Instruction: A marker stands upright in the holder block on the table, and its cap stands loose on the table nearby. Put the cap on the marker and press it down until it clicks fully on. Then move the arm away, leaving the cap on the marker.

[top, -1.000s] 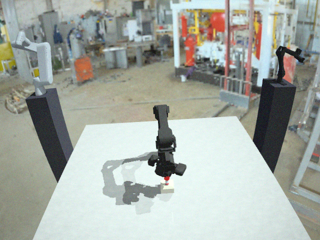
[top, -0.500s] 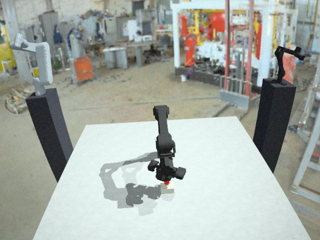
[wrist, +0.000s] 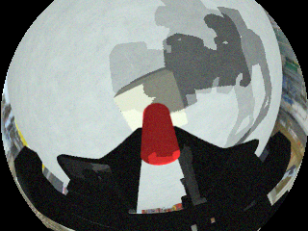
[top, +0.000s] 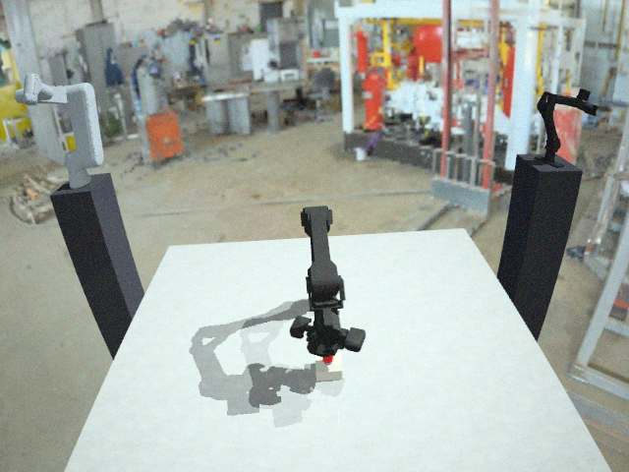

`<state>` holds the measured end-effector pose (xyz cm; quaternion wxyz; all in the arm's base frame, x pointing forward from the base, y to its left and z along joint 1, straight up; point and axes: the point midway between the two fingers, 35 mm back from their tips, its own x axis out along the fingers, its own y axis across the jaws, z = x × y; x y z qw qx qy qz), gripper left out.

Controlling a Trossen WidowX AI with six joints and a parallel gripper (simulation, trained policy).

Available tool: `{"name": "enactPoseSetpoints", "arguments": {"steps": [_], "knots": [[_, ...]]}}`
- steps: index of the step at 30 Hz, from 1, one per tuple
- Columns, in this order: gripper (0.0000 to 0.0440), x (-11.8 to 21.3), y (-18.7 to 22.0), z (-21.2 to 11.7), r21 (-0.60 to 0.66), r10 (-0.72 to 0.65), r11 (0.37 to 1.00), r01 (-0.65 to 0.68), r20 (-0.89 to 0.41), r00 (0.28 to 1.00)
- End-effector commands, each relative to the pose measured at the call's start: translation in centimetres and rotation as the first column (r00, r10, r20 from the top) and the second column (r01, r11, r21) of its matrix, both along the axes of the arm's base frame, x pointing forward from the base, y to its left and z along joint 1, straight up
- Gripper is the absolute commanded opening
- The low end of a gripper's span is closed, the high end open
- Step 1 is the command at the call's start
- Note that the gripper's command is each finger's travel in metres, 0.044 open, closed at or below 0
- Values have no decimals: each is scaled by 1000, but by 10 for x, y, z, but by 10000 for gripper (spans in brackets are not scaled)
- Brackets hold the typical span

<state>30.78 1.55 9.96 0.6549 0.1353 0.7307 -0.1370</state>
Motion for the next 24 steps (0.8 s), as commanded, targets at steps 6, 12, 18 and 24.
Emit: {"name": "enactPoseSetpoints", "arguments": {"steps": [6, 12, 18, 24], "knots": [[122, -9, -2, -18, -2, 24, 1000, -24, -53, 998], [132, -8, -2, -19, -3, 33, 999, -33, -51, 998], [141, -8, -4, -21, -5, 52, 999, -52, -47, 998], [189, -17, -3, -20, 6, 74, 997, -74, -63, 995]]}}
